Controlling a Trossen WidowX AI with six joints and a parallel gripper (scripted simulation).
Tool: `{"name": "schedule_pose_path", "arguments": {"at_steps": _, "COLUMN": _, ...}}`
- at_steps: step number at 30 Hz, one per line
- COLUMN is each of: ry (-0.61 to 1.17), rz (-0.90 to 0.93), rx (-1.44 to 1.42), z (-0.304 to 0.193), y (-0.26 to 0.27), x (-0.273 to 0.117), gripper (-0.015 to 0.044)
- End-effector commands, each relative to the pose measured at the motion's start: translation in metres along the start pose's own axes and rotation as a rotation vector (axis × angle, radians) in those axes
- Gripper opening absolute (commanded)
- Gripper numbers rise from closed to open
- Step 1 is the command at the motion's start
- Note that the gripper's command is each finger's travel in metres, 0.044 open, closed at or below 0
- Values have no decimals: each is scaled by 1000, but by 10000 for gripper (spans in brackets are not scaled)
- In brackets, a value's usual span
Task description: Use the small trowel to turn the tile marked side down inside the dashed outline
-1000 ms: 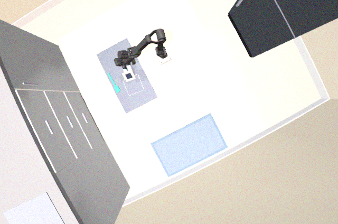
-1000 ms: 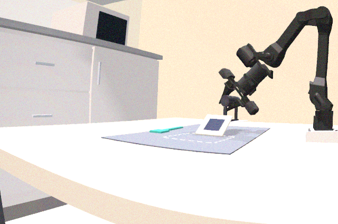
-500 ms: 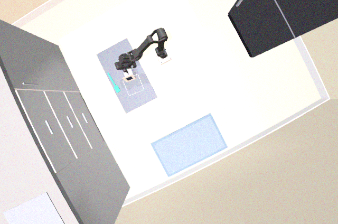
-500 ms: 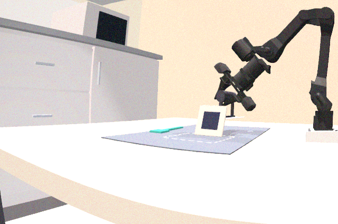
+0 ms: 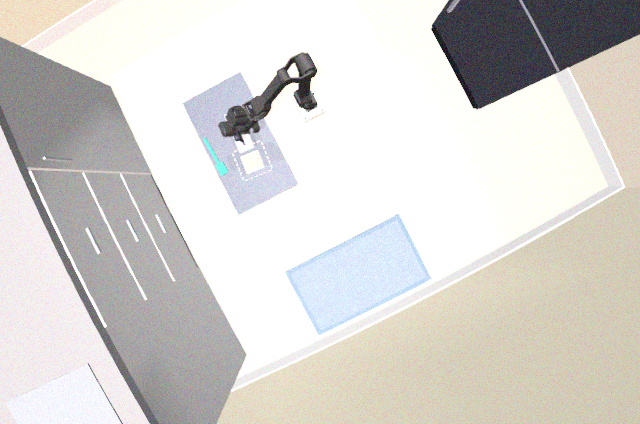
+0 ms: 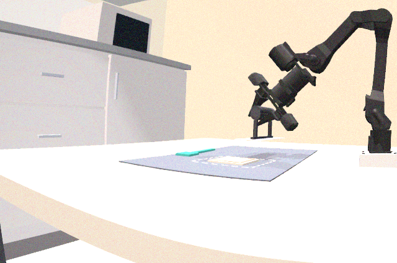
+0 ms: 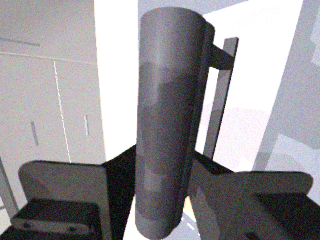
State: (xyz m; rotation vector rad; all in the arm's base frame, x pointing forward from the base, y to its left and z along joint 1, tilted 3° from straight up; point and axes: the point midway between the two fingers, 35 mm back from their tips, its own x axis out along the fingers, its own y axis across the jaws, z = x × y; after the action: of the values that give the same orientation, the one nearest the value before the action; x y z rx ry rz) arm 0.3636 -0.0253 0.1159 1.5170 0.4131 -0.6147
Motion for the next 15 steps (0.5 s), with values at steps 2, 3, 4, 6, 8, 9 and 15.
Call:
{"name": "schedule_pose_path", "arguments": {"at_steps": 2, "ry": -3, "rz": 19, "rx": 0, "z": 12, "y": 12, "x": -5, "gripper": 0}}
{"name": "schedule_pose_path", "arguments": {"at_steps": 3, "ry": -4, "rz": 18, "rx": 0, "z": 16, "y": 13, "x": -5, "gripper": 0}}
{"name": "schedule_pose_path", "arguments": {"at_steps": 4, "ry": -4, "rz": 18, "rx": 0, "z": 19, "y": 14, "x": -6, "gripper": 0}}
{"name": "schedule_pose_path", "arguments": {"at_steps": 6, "ry": -4, "rz": 18, "rx": -1, "z": 25, "y": 17, "x": -8, "gripper": 0}}
{"name": "schedule_pose_path", "arguments": {"at_steps": 8, "ry": -4, "rz": 18, "rx": -1, "z": 32, "y": 19, "x": -11, "gripper": 0}}
{"name": "schedule_pose_path", "arguments": {"at_steps": 9, "ry": -5, "rz": 18, "rx": -1, "z": 35, "y": 20, "x": -12, "gripper": 0}}
{"name": "schedule_pose_path", "arguments": {"at_steps": 15, "ry": -6, "rz": 20, "rx": -3, "z": 54, "y": 27, "x": -20, "gripper": 0}}
